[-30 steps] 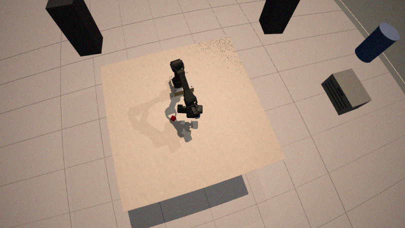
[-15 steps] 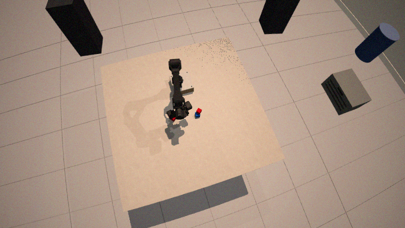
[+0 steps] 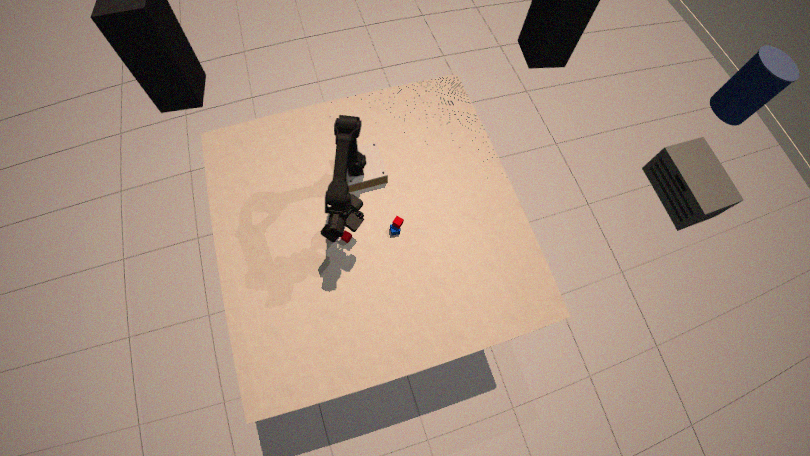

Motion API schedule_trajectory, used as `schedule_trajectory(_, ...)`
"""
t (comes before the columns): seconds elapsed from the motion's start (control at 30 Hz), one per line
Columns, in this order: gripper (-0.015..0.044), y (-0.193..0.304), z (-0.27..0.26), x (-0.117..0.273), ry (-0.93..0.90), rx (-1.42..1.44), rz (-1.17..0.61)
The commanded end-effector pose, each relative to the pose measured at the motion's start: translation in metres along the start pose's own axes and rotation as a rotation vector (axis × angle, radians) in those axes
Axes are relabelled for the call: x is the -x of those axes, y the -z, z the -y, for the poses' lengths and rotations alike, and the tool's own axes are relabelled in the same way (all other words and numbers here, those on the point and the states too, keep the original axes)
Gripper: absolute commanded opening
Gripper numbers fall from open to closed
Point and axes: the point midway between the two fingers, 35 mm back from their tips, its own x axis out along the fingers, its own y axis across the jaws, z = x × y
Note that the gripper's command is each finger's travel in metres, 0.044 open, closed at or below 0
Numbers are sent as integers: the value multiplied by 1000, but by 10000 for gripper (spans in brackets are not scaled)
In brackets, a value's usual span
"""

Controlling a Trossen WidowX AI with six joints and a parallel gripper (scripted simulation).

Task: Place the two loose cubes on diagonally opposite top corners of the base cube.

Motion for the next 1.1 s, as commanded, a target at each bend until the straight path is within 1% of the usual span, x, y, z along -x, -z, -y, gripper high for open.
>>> schedule_trajectory(0.0, 265, 0, 1, 3, 5, 32, 10)
schedule_trajectory(0.07, 265, 0, 2, -2, 5, 32, 10)
schedule_trajectory(0.23, 265, -1, 3, -47, 5, 32, 10)
schedule_trajectory(0.3, 265, 0, 2, -58, 5, 32, 10)
schedule_trajectory(0.43, 265, 0, 2, -60, 5, 32, 10)
schedule_trajectory(0.57, 265, -1, 2, -73, 5, 32, 10)
schedule_trajectory(1.07, 265, -1, 2, -93, 5, 32, 10)
